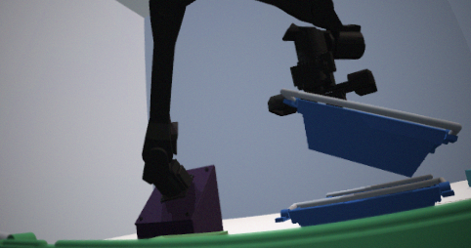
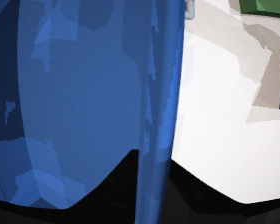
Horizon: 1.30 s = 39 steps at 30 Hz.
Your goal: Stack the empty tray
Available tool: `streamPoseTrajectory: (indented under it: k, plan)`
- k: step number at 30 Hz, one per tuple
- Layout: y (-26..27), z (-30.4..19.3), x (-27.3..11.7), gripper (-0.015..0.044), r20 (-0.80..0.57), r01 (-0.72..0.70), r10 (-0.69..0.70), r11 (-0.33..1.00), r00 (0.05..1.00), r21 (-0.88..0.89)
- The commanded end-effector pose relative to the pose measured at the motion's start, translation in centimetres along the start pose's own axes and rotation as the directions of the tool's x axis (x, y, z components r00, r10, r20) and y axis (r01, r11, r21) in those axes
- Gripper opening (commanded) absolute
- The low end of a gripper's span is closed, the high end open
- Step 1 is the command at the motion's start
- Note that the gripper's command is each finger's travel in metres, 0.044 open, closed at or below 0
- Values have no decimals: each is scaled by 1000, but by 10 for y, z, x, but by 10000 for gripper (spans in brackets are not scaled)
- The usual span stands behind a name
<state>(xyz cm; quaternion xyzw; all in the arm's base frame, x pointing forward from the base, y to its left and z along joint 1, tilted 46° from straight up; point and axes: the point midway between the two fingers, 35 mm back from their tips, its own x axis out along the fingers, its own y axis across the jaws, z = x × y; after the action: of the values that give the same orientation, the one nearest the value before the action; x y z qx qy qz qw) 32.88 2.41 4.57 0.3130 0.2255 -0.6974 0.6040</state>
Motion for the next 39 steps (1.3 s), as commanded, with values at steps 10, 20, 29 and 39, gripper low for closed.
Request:
streamPoseTrajectory:
  k: [10,20,29,39]
  plan:
    - [-1,0,9,0,-1,-27,27,1000,1000,-3]
    - [-7,0,16,0,0,-27,27,1000,1000,-3]
    - [-13,0,24,0,0,-27,27,1000,1000,-3]
    - [-17,0,32,0,1,-27,27,1000,1000,-3]
